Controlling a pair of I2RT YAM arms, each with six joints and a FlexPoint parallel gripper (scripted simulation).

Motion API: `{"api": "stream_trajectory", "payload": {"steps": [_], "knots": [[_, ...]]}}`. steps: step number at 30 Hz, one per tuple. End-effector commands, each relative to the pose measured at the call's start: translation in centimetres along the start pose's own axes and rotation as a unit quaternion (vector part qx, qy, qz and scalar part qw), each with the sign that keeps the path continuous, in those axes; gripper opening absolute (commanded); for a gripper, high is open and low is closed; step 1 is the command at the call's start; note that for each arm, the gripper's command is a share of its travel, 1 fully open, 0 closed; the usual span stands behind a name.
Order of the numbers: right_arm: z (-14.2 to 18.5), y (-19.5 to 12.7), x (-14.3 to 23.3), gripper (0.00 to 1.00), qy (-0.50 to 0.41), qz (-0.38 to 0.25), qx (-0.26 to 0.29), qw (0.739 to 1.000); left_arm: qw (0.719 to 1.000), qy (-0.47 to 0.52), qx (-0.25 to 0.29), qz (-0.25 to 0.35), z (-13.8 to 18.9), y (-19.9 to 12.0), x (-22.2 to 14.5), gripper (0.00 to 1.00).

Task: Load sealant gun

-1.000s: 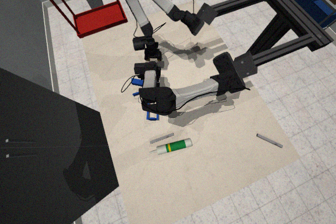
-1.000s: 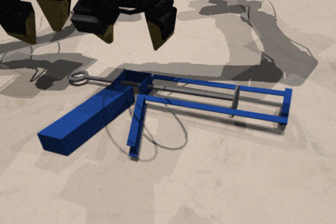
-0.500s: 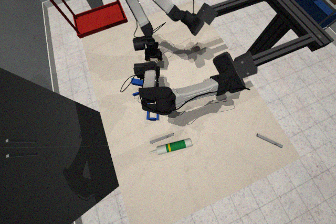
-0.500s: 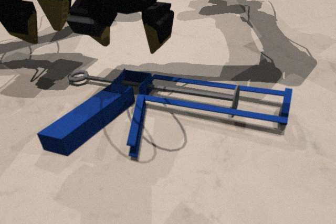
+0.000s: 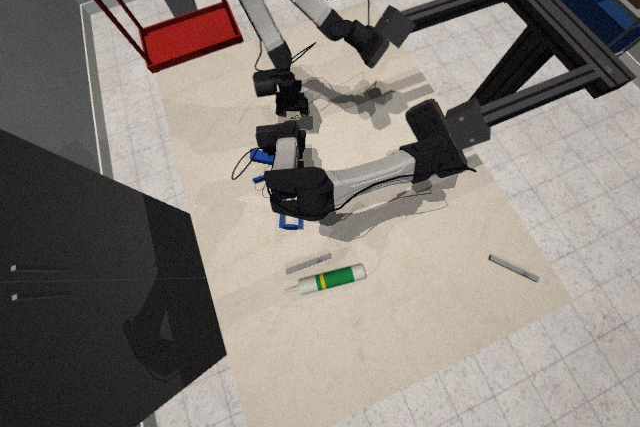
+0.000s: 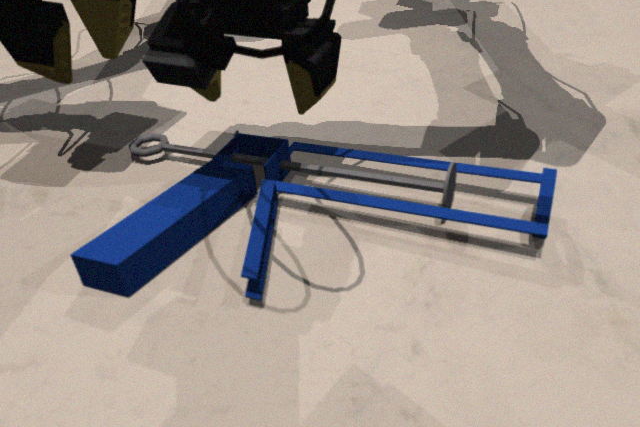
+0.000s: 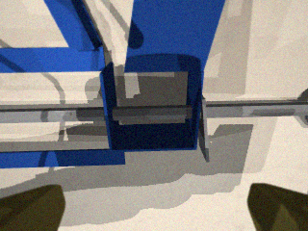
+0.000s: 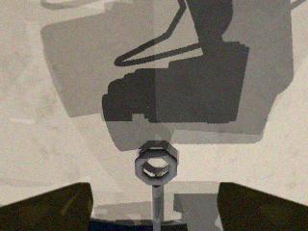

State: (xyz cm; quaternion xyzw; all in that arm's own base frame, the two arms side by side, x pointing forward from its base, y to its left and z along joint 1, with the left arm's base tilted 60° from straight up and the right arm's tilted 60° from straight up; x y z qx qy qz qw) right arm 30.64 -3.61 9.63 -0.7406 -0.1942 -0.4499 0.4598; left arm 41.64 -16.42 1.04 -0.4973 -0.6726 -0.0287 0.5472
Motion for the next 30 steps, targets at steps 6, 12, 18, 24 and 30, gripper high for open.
{"api": "stream_trajectory", "payload": {"steps": [6,12,18,24,30], "knots": [[0.3,0.2,-0.8,0.62,-0.017,0.011,0.003,1.0,1.0,0.002,-0.019,0.011,-1.1,-1.5,-0.6,0.91],[0.3,0.2,-0.8,0.62,-0.017,0.011,0.003,1.0,1.0,0.001,0.009,0.002,0.9,2.2,0.0,0.91],[0.3,0.2,-0.8,0.62,-0.017,0.011,0.003,1.0,1.0,-0.008,-0.003,0.001,-0.1,2.8,0.2,0.91],[0.3,0.2,-0.8,0.62,-0.017,0.011,0.003,1.0,1.0,-0.009,-0.004,0.001,-0.2,3.8,0.2,0.91],[0.3,0.2,-0.8,0.62,-0.017,0.011,0.003,1.0,1.0,-0.004,-0.005,0.003,-0.2,4.3,-0.2,0.91]]}}
Point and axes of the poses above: on each arm, the point where the finger pads meet when closed, its own y axis out along the fingers, its own x axis across the jaws, z = x × y, the point moved 5 cm from there along -y, back along the fingers, and after that the axes turned 3 degrees about y, right-handed, at the moved point
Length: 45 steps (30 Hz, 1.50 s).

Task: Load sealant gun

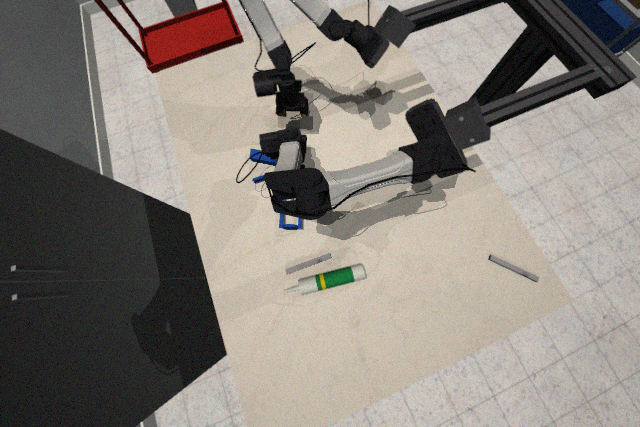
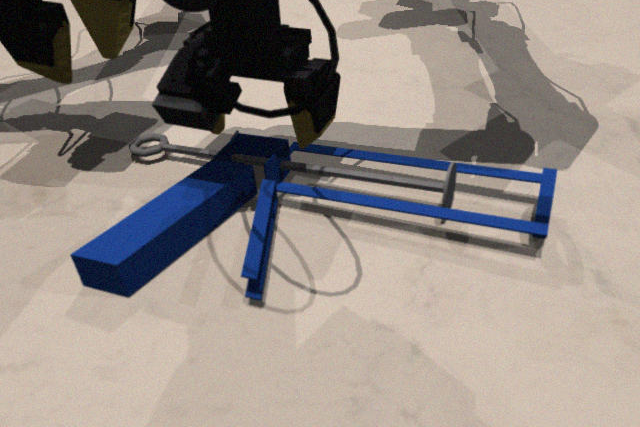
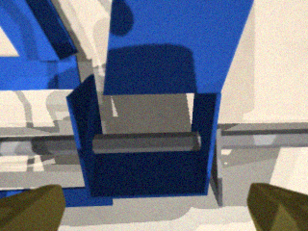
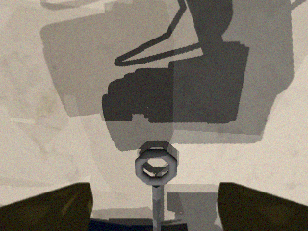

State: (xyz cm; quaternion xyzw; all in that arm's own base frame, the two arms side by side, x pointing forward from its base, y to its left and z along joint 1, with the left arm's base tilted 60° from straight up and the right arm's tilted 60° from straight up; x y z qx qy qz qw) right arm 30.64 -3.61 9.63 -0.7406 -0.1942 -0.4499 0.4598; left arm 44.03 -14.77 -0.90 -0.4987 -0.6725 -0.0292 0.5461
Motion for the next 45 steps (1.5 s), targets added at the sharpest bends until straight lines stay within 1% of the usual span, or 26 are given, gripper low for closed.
{"api": "stream_trajectory", "payload": {"steps": [1,3,7,11,14,18,19,26,33,35,36,37,45], "knots": [[0.3,0.2,-0.8,0.62,-0.017,0.011,0.003,1.0,1.0,-0.003,-0.004,0.002,-0.2,0.8,0.0,0.91],[0.3,0.2,-0.8,0.62,-0.017,0.011,0.003,1.0,1.0,-0.009,-0.001,-0.001,-0.2,1.5,0.5,0.91],[0.3,0.2,-0.8,0.62,-0.017,0.011,0.003,1.0,1.0,-0.006,-0.001,0.0,-0.1,1.9,0.4,0.91],[0.3,0.2,-0.8,0.62,-0.017,0.011,0.003,1.0,1.0,-0.001,-0.013,0.0,-0.9,0.3,-0.4,0.91],[0.3,0.2,-0.8,0.62,-0.017,0.011,0.003,1.0,1.0,0.008,-0.02,0.007,-0.7,-0.8,-1.3,0.91],[0.3,0.2,-0.8,0.62,-0.017,0.011,0.003,1.0,1.0,0.005,-0.025,0.01,-1.2,-1.0,-1.2,0.91],[0.3,0.2,-0.8,0.62,-0.017,0.011,0.003,1.0,1.0,0.004,-0.021,0.008,-1.1,-0.7,-0.9,0.77],[0.3,0.2,-0.8,0.62,-0.017,0.011,0.003,1.0,1.0,0.001,-0.023,0.008,-1.4,-0.7,-0.8,0.77],[0.3,0.2,-0.8,0.62,-0.017,0.011,0.003,1.0,1.0,-0.004,-0.026,0.006,-1.5,-0.7,-0.7,0.56],[0.3,0.2,-0.8,0.62,-0.017,0.011,0.003,1.0,1.0,-0.004,-0.026,0.006,-1.5,-0.7,-0.7,0.56],[0.3,0.2,-0.8,0.62,-0.017,0.011,0.003,1.0,1.0,0.003,-0.019,0.006,-1.1,-0.3,-0.6,0.52],[0.3,0.2,-0.8,0.62,-0.017,0.011,0.003,1.0,1.0,0.0,-0.027,0.007,-1.6,-0.7,-0.7,0.49],[0.3,0.2,-0.8,0.62,-0.017,0.011,0.003,1.0,1.0,0.0,-0.027,0.007,-1.6,-0.7,-0.7,0.24]]}}
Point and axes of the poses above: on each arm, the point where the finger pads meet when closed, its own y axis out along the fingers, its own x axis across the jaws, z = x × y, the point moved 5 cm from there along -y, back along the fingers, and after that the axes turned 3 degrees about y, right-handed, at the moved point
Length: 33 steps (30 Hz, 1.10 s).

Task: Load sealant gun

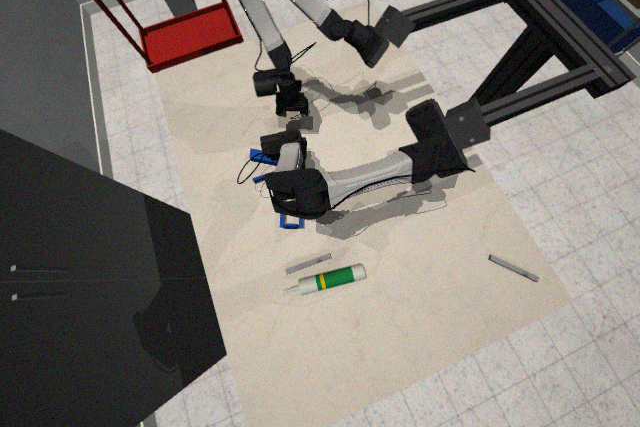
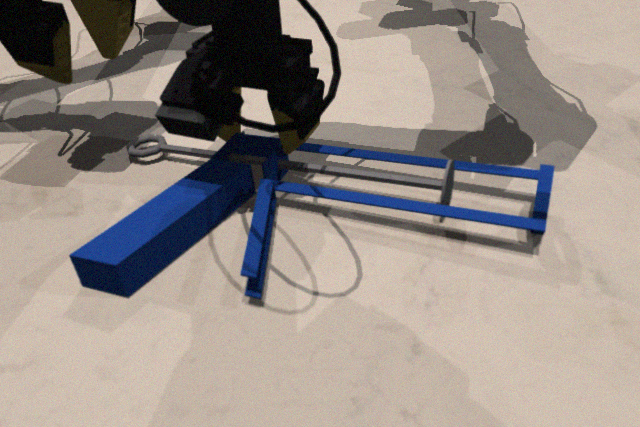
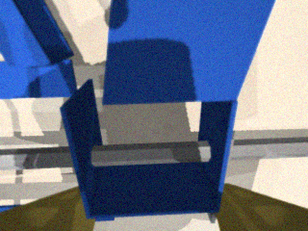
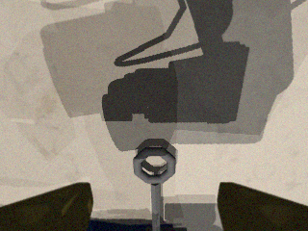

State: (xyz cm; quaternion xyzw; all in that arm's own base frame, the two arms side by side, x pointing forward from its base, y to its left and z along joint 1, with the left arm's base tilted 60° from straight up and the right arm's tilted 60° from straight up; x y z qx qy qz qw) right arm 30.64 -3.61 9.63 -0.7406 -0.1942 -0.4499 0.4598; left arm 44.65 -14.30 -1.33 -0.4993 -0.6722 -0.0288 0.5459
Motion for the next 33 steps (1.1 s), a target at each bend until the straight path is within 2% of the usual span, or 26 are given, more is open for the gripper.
{"api": "stream_trajectory", "payload": {"steps": [1,5,7,9,15,33], "knots": [[0.3,0.2,-0.8,0.62,-0.017,0.011,0.003,1.0,1.0,0.001,-0.027,0.006,-1.6,-1.6,-0.7,0.21],[0.3,0.2,-0.8,0.62,-0.017,0.011,0.003,1.0,1.0,0.001,-0.027,0.006,-1.6,-1.6,-0.7,0.09],[0.3,0.2,-0.8,0.62,-0.017,0.011,0.003,1.0,1.0,0.001,-0.027,0.006,-1.6,-1.6,-0.7,0.09],[0.3,0.2,-0.8,0.62,-0.017,0.011,0.003,1.0,1.0,0.001,-0.027,0.006,-1.6,-1.6,-0.7,0.03],[0.2,0.3,-0.2,0.62,-0.009,0.004,0.001,1.0,1.0,0.001,-0.027,0.006,-1.6,-1.6,-0.7,0.03],[2.2,4.9,-0.1,0.62,-0.007,-0.003,0.002,1.0,1.0,0.001,-0.027,0.006,-1.6,-1.6,-0.7,0.03]]}}
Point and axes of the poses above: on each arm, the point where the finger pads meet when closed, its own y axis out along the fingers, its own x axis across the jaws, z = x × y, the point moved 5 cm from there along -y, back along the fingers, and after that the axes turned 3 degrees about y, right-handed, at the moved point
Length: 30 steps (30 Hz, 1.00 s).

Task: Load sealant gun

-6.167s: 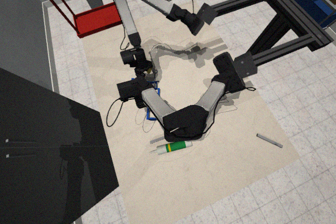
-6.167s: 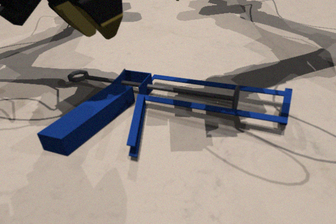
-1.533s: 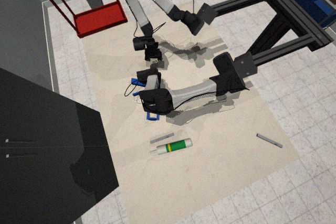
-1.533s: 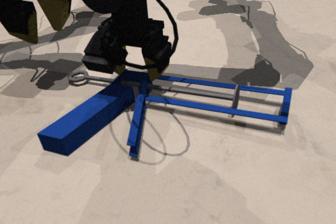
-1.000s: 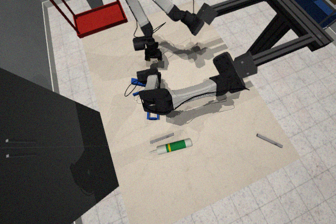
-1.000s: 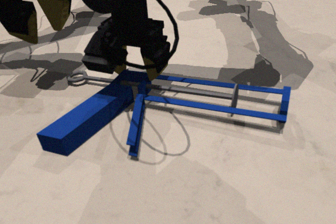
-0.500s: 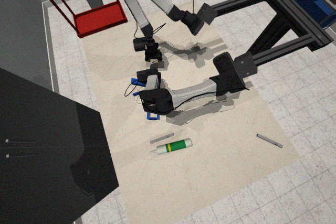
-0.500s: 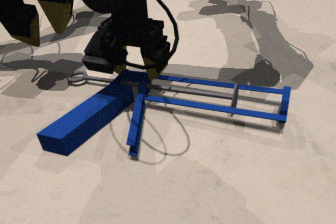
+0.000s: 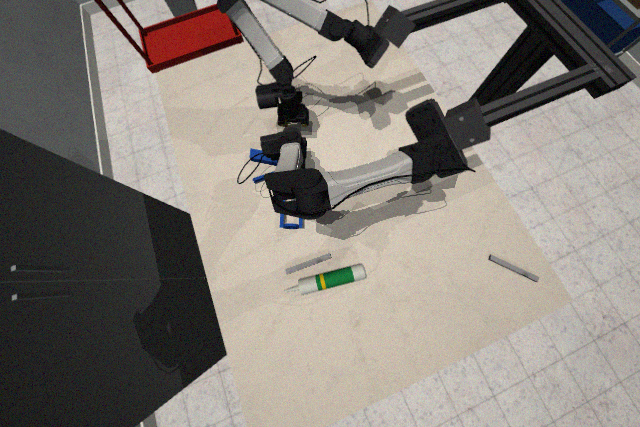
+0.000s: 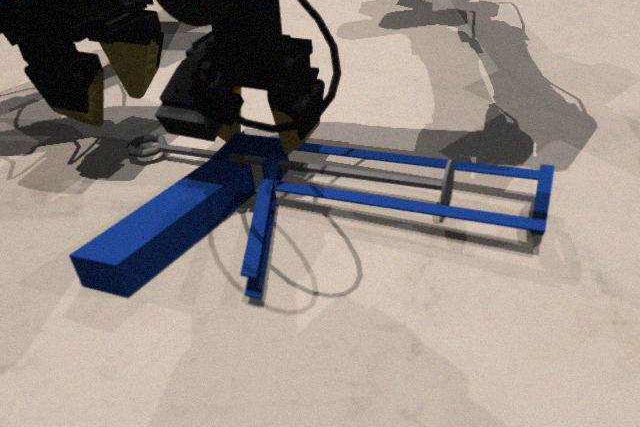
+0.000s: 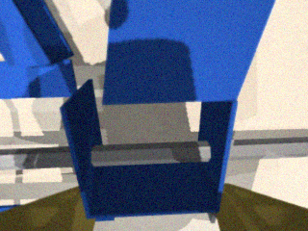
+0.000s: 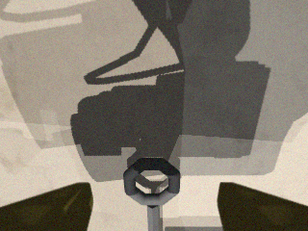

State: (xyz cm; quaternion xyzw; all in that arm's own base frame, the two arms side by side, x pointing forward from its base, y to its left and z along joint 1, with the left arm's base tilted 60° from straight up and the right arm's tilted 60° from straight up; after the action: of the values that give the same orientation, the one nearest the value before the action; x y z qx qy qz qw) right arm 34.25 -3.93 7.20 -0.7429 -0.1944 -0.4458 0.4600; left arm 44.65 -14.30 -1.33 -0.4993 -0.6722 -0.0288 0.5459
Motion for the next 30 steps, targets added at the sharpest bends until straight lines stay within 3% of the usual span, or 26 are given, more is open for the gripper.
{"api": "stream_trajectory", "payload": {"steps": [1,19,30], "knots": [[0.4,1.2,0.1,0.62,-0.003,-0.005,0.002,1.0,1.0,0.001,-0.027,0.006,-1.6,-1.6,-0.7,0.03],[2.1,5.1,-0.2,0.62,-0.007,0.0,0.0,1.0,1.0,0.001,-0.027,0.006,-1.6,-1.6,-0.7,0.03],[2.1,3.8,0.2,0.62,-0.001,-0.004,0.002,1.0,1.0,0.001,-0.027,0.006,-1.6,-1.6,-0.7,0.03]]}}
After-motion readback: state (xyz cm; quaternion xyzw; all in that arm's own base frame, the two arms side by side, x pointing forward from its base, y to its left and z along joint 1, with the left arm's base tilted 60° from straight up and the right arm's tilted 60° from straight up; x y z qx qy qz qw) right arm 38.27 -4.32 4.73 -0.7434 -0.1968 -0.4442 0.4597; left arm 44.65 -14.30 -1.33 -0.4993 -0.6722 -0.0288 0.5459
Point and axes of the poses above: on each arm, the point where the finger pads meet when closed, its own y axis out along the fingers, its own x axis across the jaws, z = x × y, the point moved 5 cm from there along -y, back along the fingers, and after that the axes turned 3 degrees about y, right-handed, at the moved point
